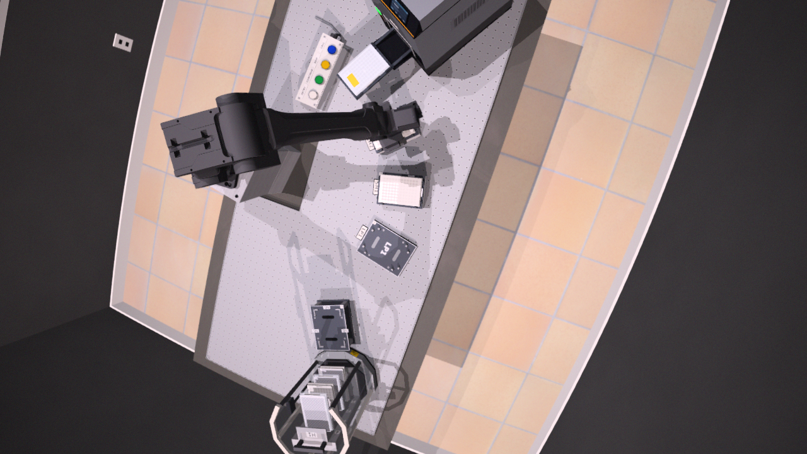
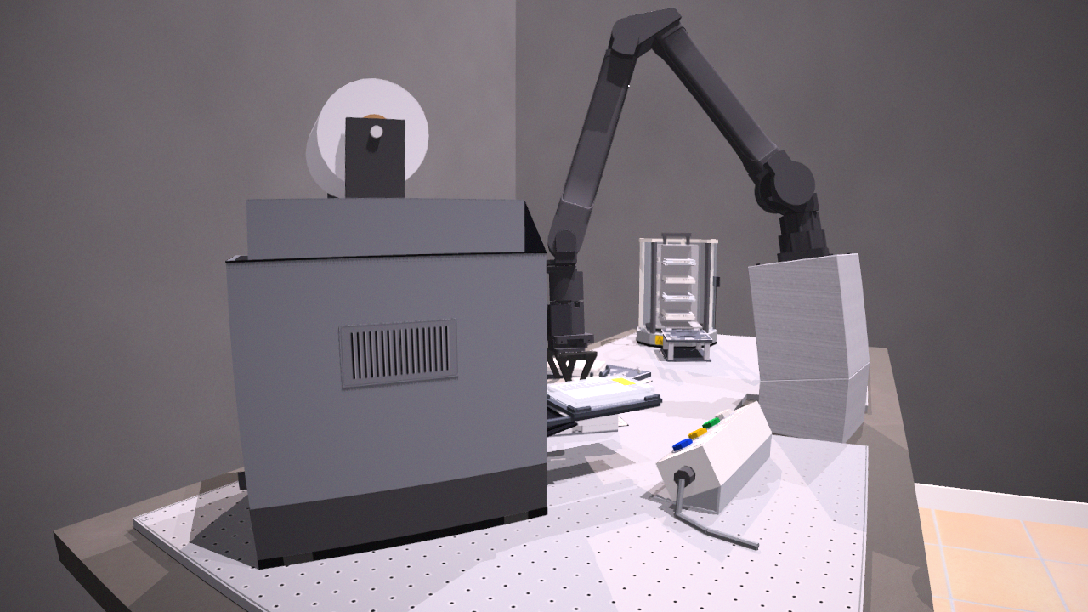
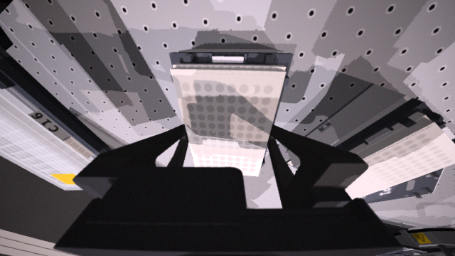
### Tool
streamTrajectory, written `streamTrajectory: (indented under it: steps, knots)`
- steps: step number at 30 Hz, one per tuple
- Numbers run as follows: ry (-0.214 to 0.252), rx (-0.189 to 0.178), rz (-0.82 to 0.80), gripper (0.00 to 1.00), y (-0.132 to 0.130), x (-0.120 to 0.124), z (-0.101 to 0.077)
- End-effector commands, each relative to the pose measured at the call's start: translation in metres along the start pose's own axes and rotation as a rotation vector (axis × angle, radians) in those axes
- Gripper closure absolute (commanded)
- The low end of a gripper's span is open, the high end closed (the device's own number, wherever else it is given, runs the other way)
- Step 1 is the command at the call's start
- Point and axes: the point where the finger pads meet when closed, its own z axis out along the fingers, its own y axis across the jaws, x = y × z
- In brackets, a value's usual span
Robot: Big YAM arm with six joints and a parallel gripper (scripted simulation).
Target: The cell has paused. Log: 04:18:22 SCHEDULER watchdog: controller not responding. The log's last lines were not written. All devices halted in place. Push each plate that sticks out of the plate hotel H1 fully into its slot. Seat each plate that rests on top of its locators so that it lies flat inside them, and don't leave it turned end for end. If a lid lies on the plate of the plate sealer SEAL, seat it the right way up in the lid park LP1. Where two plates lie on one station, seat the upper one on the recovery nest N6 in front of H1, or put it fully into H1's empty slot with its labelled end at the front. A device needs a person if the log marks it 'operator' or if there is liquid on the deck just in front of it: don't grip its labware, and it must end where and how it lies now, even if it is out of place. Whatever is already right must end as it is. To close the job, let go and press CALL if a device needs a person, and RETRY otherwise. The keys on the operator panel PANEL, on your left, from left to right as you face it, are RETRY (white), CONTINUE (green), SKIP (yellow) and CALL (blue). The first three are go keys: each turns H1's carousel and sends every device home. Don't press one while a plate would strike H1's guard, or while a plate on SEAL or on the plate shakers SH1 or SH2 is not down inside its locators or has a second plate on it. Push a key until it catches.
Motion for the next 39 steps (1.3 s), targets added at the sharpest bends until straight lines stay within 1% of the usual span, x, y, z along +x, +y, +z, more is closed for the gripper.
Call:
streamTrajectory:
  steps: [1, 3, 7, 14, 20, 39]
  knots:
    - [-0.042, 0.005, 0.001, 0.16, -0.009, -0.02, -0.003]
    - [-0.037, 0.004, 0.001, 0.16, -0.009, -0.018, -0.001]
    - [-0.043, 0.005, 0.002, 0.16, -0.009, -0.02, -0.003]
    - [-0.04, 0.004, 0.001, 0.16, -0.009, -0.019, -0.001]
    - [-0.031, 0.002, 0.001, 0.16, -0.009, -0.016, 0.005]
    - [-0.031, 0.002, 0.001, 0.16, -0.009, -0.015, 0.007]
